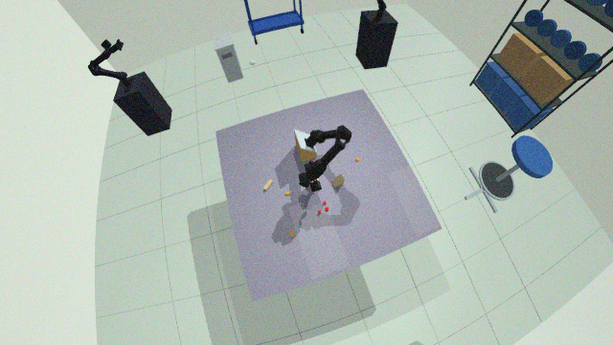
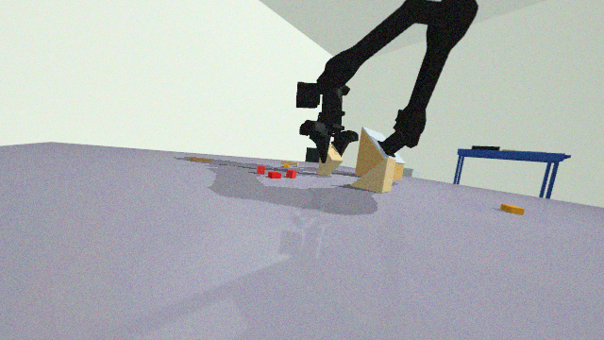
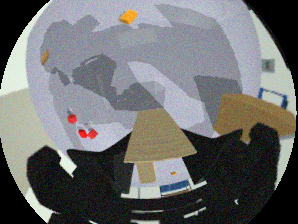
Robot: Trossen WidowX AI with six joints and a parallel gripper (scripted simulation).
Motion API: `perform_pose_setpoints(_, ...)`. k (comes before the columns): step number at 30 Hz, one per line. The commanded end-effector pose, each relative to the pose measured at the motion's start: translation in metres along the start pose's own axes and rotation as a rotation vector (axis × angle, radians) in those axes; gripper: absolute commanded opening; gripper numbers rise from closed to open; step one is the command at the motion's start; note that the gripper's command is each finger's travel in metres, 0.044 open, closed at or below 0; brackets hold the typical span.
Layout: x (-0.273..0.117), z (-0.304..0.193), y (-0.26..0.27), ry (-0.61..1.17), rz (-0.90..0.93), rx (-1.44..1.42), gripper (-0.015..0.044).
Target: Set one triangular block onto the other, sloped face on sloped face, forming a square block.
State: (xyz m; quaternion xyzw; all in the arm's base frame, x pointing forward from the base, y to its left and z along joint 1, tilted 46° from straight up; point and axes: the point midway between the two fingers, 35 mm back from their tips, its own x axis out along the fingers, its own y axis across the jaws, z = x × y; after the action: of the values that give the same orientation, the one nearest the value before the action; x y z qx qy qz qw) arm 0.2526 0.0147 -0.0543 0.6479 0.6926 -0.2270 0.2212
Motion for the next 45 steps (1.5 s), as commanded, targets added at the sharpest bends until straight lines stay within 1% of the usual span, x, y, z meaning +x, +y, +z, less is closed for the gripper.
perform_pose_setpoints(1, -0.003, 0.006, 0.003, 0.091, 0.011, -0.007, 0.0000)
perform_pose_setpoints(16, -0.005, 0.035, 0.002, 0.481, 0.012, -0.011, 0.0000)
perform_pose_setpoints(17, -0.005, 0.029, 0.000, 0.418, 0.000, -0.006, 0.0026)
perform_pose_setpoints(33, -0.005, 0.029, 0.000, 0.418, 0.000, -0.006, 0.0440)
perform_pose_setpoints(42, -0.007, 0.029, 0.000, 0.416, 0.002, -0.002, 0.0440)
perform_pose_setpoints(44, -0.026, 0.027, 0.002, 0.402, 0.016, 0.028, 0.0440)
perform_pose_setpoints(45, -0.042, 0.025, 0.003, 0.389, 0.028, 0.056, 0.0440)
